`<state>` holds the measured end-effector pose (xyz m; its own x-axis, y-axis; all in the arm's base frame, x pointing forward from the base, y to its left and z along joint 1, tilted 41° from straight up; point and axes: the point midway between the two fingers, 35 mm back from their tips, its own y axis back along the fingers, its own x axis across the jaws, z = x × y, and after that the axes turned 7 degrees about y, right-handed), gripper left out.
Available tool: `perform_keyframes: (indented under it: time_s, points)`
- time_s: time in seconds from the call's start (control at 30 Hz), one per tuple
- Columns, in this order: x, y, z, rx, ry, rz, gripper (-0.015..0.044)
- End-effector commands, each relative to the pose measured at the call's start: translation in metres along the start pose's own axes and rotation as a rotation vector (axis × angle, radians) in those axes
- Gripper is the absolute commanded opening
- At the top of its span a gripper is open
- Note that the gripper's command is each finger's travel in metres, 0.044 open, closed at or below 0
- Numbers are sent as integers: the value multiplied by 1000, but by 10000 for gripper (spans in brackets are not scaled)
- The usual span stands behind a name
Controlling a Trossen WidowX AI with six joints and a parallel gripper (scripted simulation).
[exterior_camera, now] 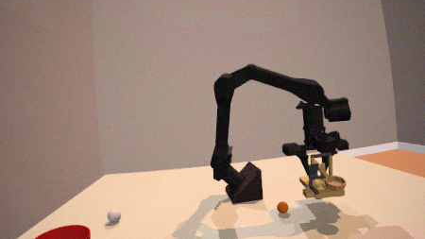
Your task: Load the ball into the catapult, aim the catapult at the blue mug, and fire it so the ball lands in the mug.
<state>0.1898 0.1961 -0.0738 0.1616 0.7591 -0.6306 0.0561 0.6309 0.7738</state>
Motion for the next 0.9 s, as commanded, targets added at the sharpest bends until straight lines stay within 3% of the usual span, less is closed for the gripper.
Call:
perform_keyframes:
  time_s: [0.0, 0.87]
  points:
    - [29, -4, -23, -9, -93, 2, 0]
    - [38, -31, -23, -9, -101, 2, 0]
